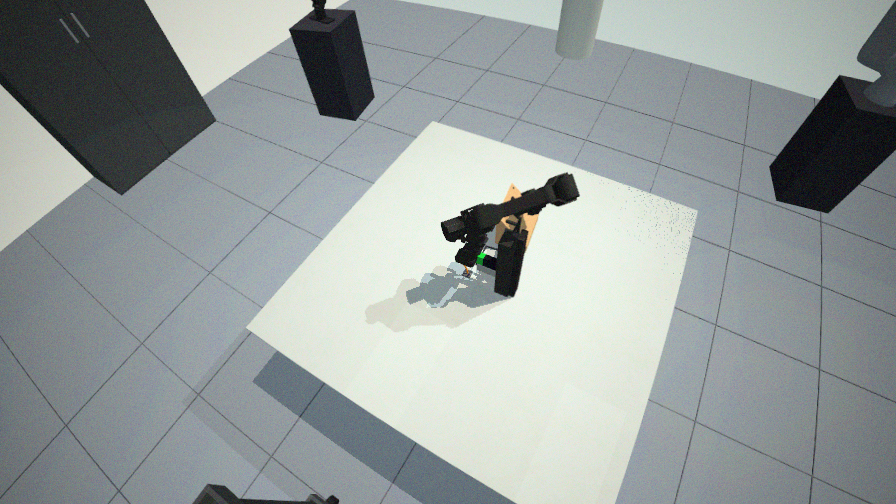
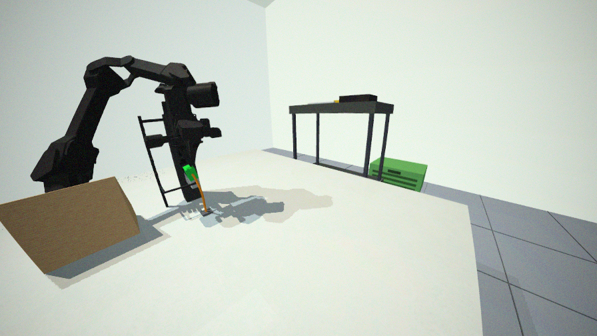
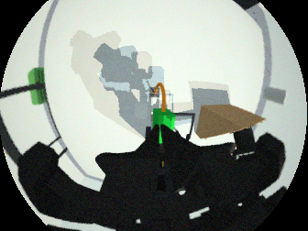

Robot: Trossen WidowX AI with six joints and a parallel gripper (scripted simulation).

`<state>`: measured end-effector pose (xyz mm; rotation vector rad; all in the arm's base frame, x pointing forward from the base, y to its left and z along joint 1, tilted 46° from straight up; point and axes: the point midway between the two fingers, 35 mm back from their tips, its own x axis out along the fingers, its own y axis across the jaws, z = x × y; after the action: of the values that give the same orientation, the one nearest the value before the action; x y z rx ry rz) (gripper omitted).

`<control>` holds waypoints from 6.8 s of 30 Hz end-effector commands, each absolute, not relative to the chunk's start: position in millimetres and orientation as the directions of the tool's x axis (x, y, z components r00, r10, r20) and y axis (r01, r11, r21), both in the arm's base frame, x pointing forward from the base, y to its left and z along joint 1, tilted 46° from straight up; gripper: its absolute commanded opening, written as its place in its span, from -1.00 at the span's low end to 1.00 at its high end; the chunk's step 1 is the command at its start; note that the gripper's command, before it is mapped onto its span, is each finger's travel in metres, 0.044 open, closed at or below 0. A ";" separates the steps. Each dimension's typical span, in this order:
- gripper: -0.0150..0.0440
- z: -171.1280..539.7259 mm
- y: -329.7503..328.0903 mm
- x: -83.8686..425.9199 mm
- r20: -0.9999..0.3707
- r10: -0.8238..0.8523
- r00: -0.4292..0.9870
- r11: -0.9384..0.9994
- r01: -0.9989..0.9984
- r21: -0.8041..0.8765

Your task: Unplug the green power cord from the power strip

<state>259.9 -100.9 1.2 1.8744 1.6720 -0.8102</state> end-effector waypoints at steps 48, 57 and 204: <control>-0.49 -44.8 -148.7 250.0 -0.714 0.697 0.069 -0.124 0.992 -0.024; -0.49 -54.9 -156.9 251.1 -0.713 0.697 0.070 -0.124 0.992 -0.024; 1.00 -64.1 -174.5 250.4 -0.714 0.696 0.073 -0.127 0.992 -0.024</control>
<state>251.8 -160.8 -55.9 1.8839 1.6733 -0.8085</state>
